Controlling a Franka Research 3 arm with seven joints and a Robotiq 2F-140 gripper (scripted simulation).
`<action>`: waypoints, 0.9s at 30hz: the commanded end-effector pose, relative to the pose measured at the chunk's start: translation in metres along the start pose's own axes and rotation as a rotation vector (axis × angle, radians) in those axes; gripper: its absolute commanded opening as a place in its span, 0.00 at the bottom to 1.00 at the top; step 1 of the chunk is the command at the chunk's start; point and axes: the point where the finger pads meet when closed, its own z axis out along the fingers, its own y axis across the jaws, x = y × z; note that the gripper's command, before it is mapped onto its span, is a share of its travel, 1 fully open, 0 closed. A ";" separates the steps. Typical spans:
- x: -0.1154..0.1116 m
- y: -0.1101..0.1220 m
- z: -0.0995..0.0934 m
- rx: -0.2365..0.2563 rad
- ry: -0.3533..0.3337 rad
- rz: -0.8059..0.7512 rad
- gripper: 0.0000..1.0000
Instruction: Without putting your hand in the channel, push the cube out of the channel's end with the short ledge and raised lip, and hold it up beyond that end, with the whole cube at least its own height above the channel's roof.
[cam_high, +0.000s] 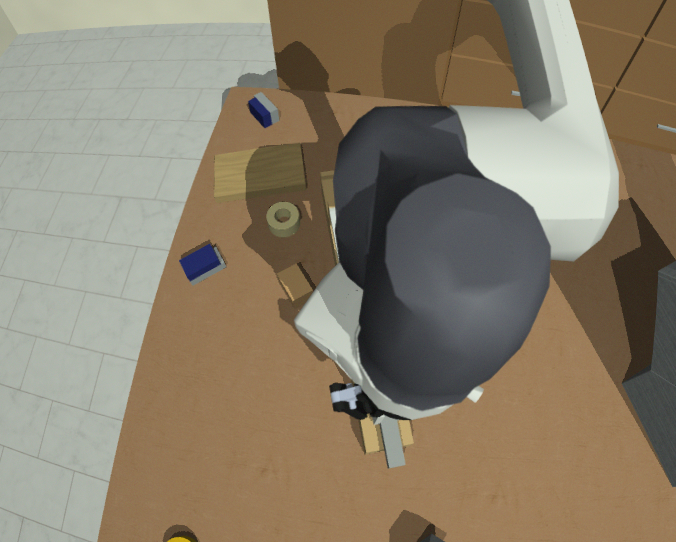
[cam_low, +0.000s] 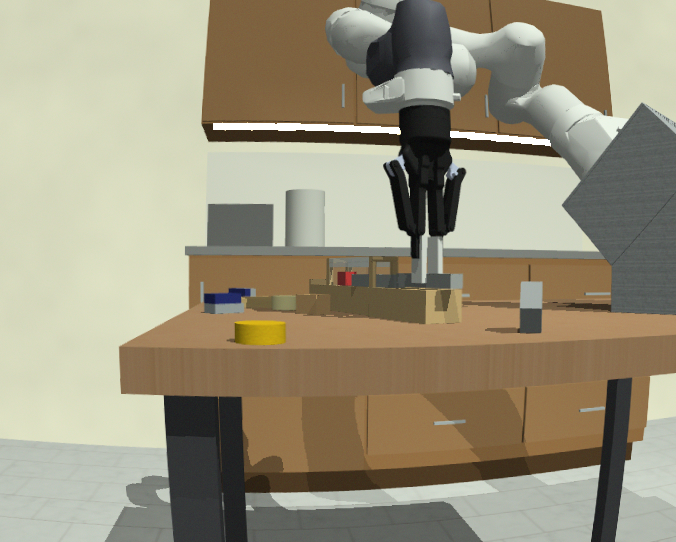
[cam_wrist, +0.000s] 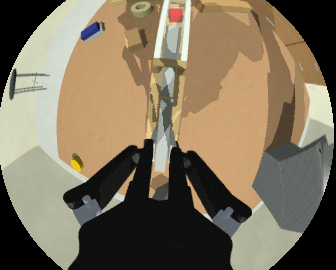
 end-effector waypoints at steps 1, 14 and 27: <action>0.005 -0.002 0.000 0.005 -0.003 -0.002 0.00; 0.033 -0.002 0.000 0.005 -0.003 -0.002 0.00; 0.065 -0.003 0.000 0.005 -0.003 -0.002 0.00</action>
